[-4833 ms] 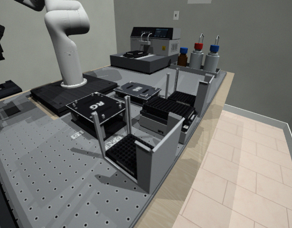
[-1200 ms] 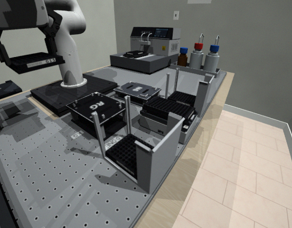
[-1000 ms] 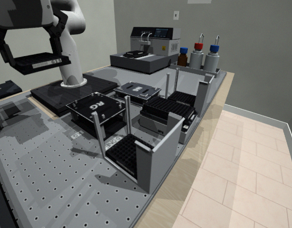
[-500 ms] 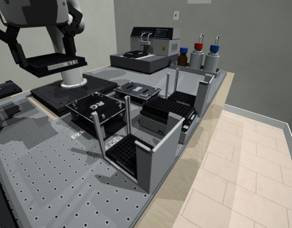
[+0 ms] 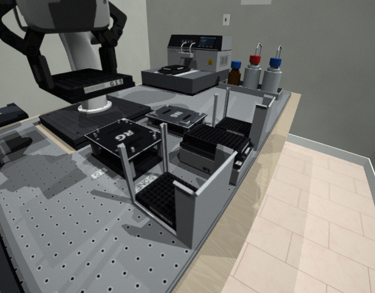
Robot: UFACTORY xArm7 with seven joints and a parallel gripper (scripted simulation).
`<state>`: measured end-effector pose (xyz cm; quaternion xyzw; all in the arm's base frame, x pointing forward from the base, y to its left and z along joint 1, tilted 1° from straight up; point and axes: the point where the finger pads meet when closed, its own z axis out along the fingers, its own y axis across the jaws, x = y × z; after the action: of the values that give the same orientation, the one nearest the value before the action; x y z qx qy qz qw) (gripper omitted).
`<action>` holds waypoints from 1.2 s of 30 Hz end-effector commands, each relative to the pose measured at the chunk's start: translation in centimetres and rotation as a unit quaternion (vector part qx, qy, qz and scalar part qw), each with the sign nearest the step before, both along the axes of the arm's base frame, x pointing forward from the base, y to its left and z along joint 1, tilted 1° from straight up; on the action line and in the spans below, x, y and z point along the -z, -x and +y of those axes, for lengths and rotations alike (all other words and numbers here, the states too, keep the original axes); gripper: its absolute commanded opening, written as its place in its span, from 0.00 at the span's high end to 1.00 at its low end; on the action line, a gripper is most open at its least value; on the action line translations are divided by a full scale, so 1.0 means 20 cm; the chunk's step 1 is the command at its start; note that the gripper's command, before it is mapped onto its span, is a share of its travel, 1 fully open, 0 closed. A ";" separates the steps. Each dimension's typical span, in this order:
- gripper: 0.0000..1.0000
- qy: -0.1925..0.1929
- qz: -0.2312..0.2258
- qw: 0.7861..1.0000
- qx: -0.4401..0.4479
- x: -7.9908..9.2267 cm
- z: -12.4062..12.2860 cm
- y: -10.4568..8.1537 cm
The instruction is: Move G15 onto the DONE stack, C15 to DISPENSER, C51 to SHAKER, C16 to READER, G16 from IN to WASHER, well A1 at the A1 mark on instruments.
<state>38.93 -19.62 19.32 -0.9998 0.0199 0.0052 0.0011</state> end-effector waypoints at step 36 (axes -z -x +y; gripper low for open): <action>1.00 -0.001 -0.002 1.000 0.006 0.00 0.16 -0.57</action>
<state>49.12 -16.70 19.17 -0.9997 0.0251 0.0054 0.0018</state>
